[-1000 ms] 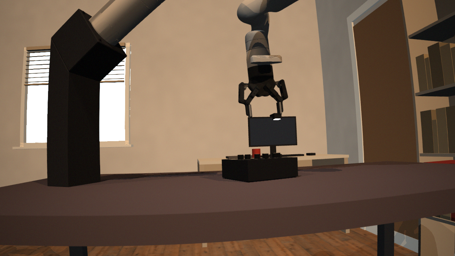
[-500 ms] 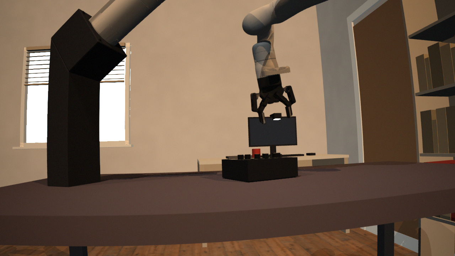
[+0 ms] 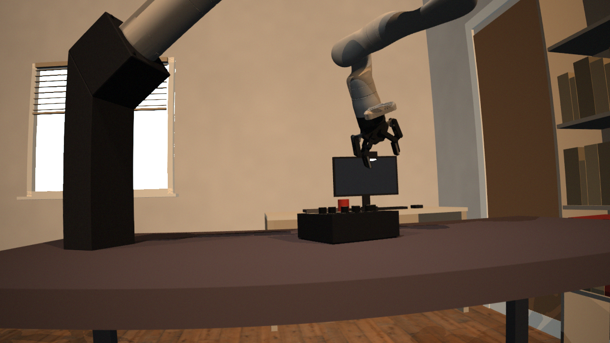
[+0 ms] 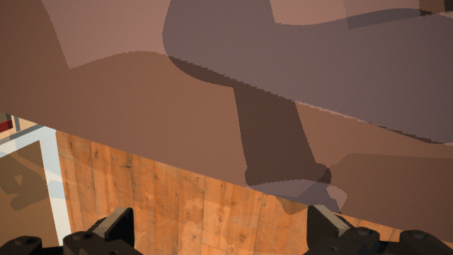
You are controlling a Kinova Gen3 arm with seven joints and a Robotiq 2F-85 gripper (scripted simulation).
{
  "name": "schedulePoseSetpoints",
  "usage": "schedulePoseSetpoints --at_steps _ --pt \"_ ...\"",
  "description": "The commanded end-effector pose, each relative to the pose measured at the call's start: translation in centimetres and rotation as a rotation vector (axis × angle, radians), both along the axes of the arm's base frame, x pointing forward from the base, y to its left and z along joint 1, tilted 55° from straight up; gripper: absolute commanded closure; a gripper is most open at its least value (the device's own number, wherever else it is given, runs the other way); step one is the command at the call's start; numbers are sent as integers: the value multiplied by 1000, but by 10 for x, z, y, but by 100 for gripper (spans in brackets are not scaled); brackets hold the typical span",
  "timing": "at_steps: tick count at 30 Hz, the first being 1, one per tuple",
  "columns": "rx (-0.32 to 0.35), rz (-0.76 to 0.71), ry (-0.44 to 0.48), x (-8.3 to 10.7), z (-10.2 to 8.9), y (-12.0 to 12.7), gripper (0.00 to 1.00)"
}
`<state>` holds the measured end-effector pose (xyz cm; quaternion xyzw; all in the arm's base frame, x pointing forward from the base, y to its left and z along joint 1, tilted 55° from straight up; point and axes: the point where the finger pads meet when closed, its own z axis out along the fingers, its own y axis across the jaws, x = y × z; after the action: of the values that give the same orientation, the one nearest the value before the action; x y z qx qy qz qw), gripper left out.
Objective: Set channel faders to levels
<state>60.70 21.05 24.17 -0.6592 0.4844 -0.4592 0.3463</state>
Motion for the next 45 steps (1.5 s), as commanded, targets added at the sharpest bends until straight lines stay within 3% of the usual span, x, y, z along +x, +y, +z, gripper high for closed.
schedulePoseSetpoints --at_steps 1,6,8,12,14,15,18,19,22,25,29,30,33,34,37,38,40,42,45 --pt "22 58 -8 12 -6 46 0" --pt "56 166 -68 30 6 120 0" --pt "56 166 -68 30 6 120 0" --pt "95 255 -119 39 18 185 0" --pt "119 299 -146 41 24 218 0" --pt "119 299 -146 41 24 218 0" --pt "160 363 -187 40 36 269 0" --pt "160 363 -187 40 36 269 0" --pt "209 424 -228 36 49 319 0" --pt "209 424 -228 36 49 319 0" --pt "286 498 -285 25 70 384 0" --pt "286 498 -285 25 70 384 0" --pt "352 546 -328 13 89 429 0" --pt "352 546 -328 13 89 429 0" --pt "427 585 -370 -1 111 470 0" --pt "427 585 -370 -1 111 470 0" --pt "481 606 -397 -11 126 494 0" --pt "481 606 -397 -11 126 494 0" --pt "567 628 -437 -27 152 526 0"
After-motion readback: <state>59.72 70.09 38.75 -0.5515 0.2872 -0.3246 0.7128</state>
